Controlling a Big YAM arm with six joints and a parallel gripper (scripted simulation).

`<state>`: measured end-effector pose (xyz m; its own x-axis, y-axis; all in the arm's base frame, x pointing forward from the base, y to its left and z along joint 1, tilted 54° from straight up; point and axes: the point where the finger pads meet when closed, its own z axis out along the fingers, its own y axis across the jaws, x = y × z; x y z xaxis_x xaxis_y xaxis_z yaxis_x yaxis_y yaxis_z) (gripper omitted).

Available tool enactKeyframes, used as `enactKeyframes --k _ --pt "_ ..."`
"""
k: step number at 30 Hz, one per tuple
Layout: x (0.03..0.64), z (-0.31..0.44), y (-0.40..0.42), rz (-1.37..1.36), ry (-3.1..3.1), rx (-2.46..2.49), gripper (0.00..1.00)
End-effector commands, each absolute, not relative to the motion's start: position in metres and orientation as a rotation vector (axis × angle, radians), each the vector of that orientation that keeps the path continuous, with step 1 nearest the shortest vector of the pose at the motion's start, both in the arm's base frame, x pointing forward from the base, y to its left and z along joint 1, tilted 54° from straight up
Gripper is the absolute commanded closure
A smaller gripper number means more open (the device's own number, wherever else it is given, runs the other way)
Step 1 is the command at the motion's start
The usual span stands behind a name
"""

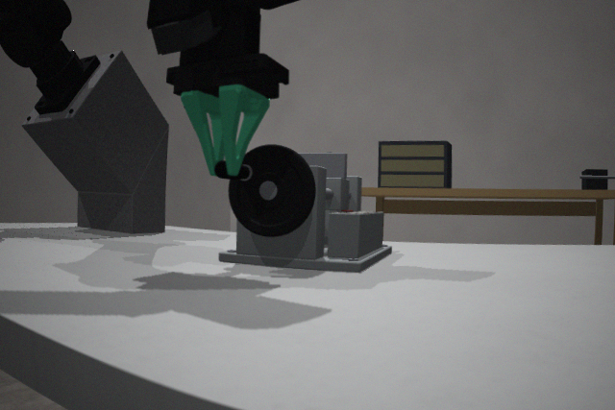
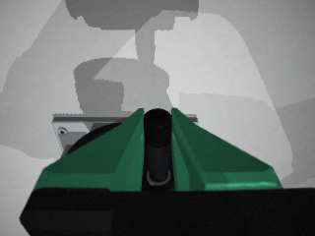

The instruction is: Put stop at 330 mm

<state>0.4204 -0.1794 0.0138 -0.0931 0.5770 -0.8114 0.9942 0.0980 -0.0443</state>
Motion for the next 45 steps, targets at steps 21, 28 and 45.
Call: enactKeyframes --k 21,28,45 --pt "0.421 -0.013 -0.219 -0.868 1.743 1.566 0.94" --pt "0.417 -0.018 -0.222 -0.880 1.752 1.564 0.94" --pt "0.440 -0.022 -0.226 -0.878 1.749 1.571 0.94"
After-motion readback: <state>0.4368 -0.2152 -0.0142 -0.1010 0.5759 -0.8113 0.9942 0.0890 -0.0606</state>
